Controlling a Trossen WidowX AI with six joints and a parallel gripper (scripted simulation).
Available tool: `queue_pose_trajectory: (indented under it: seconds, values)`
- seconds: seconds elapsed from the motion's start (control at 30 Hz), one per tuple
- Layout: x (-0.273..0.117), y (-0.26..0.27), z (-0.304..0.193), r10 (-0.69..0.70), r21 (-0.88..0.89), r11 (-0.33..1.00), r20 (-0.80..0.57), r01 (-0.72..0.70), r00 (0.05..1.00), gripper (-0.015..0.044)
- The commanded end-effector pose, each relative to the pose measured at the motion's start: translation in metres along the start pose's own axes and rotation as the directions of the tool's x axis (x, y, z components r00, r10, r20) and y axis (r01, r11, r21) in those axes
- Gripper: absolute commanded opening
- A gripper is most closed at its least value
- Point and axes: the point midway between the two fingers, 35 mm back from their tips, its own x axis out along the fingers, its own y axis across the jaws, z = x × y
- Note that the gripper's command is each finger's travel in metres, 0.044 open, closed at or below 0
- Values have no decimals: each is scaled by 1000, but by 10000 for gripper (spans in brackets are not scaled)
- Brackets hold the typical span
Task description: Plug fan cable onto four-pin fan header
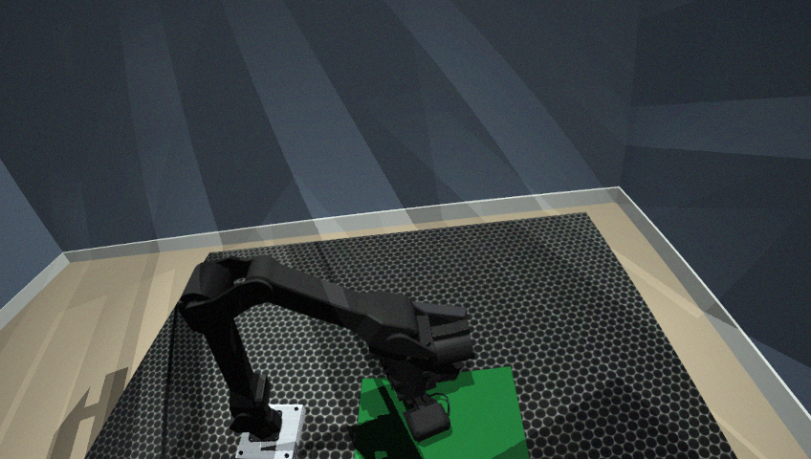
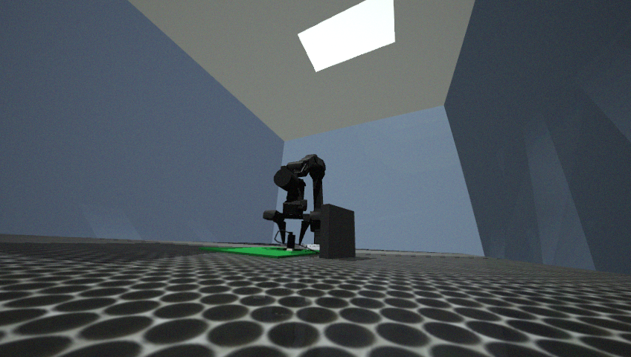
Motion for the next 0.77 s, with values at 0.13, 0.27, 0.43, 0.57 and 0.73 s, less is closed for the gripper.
queue_pose_trajectory:
  seconds: [0.13, 0.27, 0.43, 0.57, 0.73]
  values:
    - [-52, 0, 0, -3, -5, 1000, 0, 3, 1000, 260]
    - [-55, 0, 0, -3, -5, 1000, 0, 3, 1000, 260]
    - [-60, -4, -34, -4, -5, 1000, -3, 4, 1000, 260]
    - [-60, -5, -88, -4, -5, 1000, -8, 4, 1000, 260]
    - [-55, -2, -120, -4, -5, 1000, -10, 4, 1000, 260]
